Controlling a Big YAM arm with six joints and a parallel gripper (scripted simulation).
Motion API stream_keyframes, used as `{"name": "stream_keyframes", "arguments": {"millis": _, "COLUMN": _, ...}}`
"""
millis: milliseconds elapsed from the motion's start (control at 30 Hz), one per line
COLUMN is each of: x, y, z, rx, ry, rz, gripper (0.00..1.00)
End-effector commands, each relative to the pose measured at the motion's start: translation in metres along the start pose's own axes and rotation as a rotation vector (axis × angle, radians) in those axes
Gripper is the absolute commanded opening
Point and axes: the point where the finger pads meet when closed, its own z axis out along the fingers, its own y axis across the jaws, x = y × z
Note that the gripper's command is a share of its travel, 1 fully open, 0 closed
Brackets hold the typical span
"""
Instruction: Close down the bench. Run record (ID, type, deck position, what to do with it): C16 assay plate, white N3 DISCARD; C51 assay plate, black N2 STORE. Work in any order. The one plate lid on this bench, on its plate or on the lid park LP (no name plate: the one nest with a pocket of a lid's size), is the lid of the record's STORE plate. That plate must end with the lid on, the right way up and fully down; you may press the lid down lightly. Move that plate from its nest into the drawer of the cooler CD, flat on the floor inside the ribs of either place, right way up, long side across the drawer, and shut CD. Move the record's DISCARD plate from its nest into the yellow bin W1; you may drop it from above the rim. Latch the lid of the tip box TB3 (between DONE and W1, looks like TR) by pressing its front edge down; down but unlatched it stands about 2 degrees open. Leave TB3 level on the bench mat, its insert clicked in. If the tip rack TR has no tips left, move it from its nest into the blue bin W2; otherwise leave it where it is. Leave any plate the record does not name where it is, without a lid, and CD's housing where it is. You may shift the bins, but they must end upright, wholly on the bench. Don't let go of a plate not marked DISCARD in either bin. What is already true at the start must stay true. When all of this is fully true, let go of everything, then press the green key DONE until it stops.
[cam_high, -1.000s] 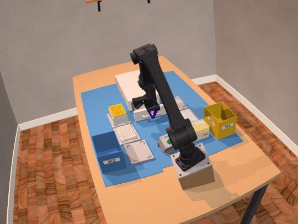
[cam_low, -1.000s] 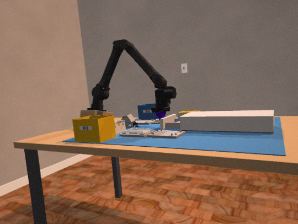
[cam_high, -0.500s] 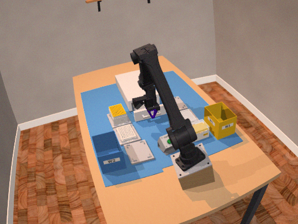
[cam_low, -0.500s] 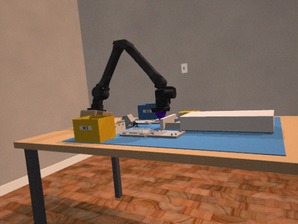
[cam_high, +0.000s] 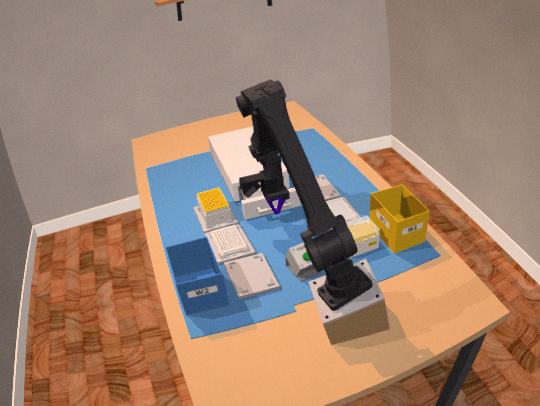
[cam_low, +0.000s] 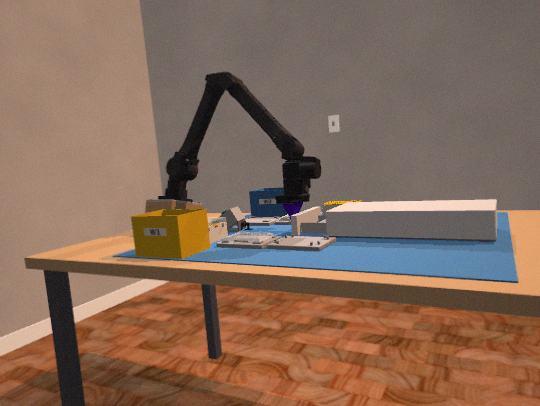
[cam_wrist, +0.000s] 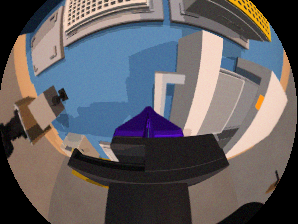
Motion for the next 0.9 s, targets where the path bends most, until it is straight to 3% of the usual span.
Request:
{"name": "stream_keyframes", "arguments": {"millis": 0, "x": -0.007, "y": -0.035, "z": -0.014, "rx": 0.057, "ry": 0.0, "rz": -0.014, "gripper": 0.0}}
{"name": "stream_keyframes", "arguments": {"millis": 67, "x": -0.007, "y": -0.039, "z": -0.014, "rx": 0.069, "ry": 0.0, "rz": -0.017, "gripper": 0.0}}
{"name": "stream_keyframes", "arguments": {"millis": 133, "x": -0.007, "y": -0.038, "z": -0.014, "rx": 0.056, "ry": 0.0, "rz": -0.014, "gripper": 0.0}}
{"name": "stream_keyframes", "arguments": {"millis": 600, "x": -0.007, "y": -0.055, "z": -0.015, "rx": 0.06, "ry": 0.0, "rz": -0.014, "gripper": 0.0}}
{"name": "stream_keyframes", "arguments": {"millis": 633, "x": -0.01, "y": -0.062, "z": -0.027, "rx": 0.088, "ry": 0.0, "rz": -0.021, "gripper": 0.0}}
{"name": "stream_keyframes", "arguments": {"millis": 700, "x": -0.007, "y": -0.058, "z": -0.015, "rx": 0.055, "ry": 0.0, "rz": -0.013, "gripper": 0.0}}
{"name": "stream_keyframes", "arguments": {"millis": 867, "x": -0.009, "y": -0.067, "z": -0.023, "rx": 0.083, "ry": 0.0, "rz": -0.02, "gripper": 0.0}}
